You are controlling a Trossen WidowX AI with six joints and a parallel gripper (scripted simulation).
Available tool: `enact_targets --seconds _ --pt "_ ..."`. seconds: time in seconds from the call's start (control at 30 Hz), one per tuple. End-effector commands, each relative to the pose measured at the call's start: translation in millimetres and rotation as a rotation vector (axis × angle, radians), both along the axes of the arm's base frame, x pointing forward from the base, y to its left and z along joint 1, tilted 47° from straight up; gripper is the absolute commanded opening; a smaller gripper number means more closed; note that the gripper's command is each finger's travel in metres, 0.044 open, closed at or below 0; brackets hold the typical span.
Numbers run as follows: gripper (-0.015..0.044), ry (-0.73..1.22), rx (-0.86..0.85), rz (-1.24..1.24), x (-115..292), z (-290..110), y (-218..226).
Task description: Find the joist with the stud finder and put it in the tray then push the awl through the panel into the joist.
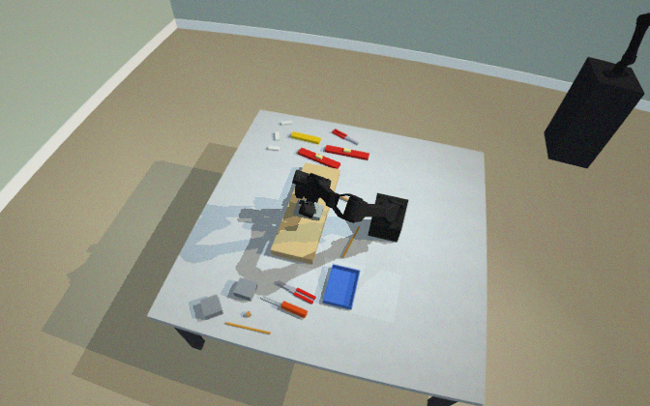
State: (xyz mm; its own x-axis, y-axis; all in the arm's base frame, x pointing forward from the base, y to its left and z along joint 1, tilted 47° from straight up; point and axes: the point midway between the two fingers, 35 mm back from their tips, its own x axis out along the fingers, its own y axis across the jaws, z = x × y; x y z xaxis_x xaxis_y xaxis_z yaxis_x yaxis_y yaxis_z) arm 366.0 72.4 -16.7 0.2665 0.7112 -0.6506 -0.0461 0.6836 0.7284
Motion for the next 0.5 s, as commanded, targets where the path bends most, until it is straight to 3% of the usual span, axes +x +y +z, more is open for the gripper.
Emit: enact_targets --seconds 0.0,0.47 --pt "0.0000 -0.001 0.002 0.002 -1 11 11" --pt "0.0000 -0.001 0.004 0.002 -3 43 41"
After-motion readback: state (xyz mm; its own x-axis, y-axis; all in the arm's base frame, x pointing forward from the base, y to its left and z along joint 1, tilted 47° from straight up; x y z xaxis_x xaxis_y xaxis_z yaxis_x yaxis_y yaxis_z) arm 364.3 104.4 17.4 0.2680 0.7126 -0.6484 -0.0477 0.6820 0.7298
